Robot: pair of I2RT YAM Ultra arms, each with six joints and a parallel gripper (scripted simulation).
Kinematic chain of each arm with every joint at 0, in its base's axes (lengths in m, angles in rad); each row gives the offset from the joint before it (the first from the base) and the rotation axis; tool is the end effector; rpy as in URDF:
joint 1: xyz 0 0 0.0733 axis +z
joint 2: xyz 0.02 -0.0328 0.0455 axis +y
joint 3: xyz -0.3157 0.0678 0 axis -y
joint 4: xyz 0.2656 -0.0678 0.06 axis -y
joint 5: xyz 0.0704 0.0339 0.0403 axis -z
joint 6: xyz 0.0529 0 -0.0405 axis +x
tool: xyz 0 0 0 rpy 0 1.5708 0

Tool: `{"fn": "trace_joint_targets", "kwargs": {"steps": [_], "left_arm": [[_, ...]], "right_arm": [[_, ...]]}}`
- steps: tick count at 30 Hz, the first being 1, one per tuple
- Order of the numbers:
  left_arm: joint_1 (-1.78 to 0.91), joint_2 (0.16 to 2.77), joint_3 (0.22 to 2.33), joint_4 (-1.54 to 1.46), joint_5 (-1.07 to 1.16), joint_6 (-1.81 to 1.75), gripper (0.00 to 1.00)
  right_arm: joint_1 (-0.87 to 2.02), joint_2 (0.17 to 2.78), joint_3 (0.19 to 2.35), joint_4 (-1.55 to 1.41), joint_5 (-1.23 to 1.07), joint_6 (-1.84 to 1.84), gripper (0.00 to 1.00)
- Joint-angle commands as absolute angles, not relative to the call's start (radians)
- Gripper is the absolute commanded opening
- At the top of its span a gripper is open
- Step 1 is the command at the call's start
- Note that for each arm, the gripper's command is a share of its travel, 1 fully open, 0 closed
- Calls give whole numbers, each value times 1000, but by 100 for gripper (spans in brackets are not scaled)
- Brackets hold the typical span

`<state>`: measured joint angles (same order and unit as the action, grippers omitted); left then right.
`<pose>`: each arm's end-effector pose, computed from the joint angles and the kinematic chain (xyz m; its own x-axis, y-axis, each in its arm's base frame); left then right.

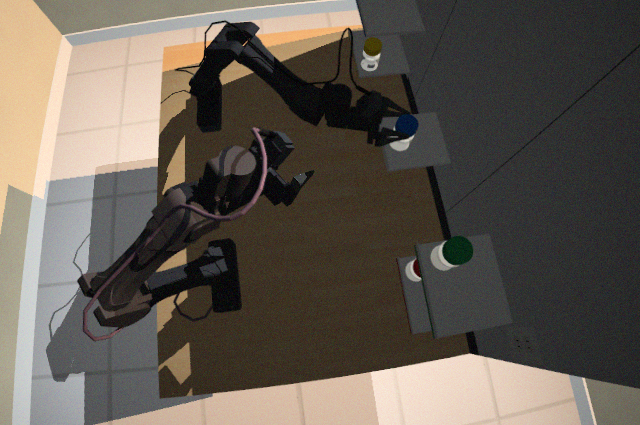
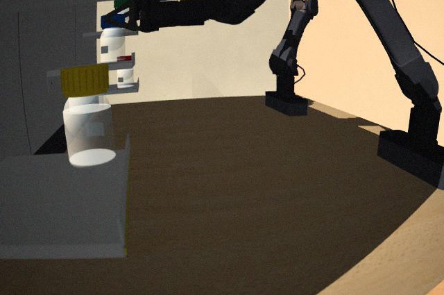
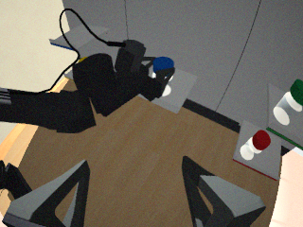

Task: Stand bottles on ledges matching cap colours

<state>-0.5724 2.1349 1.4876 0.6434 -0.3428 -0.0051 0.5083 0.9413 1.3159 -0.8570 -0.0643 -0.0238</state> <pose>0.4785 -0.2859 0.2726 -0.0044 -0.0029 -1.0000 0.2276 0.9738 -0.0038 0.1449 0.0859 0.4697 -0.3924 -0.2458 -0.8863 -0.5449 0.8385 0.0087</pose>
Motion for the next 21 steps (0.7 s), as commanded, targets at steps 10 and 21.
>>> {"fn": "trace_joint_targets", "kwargs": {"steps": [10,21], "left_arm": [[-572,2128,1507,640,-342,0,55],[-572,2119,1501,642,-341,0,17]], "right_arm": [[517,929,1342,-851,-55,-20,87],[517,929,1342,-851,-55,-20,87]]}}
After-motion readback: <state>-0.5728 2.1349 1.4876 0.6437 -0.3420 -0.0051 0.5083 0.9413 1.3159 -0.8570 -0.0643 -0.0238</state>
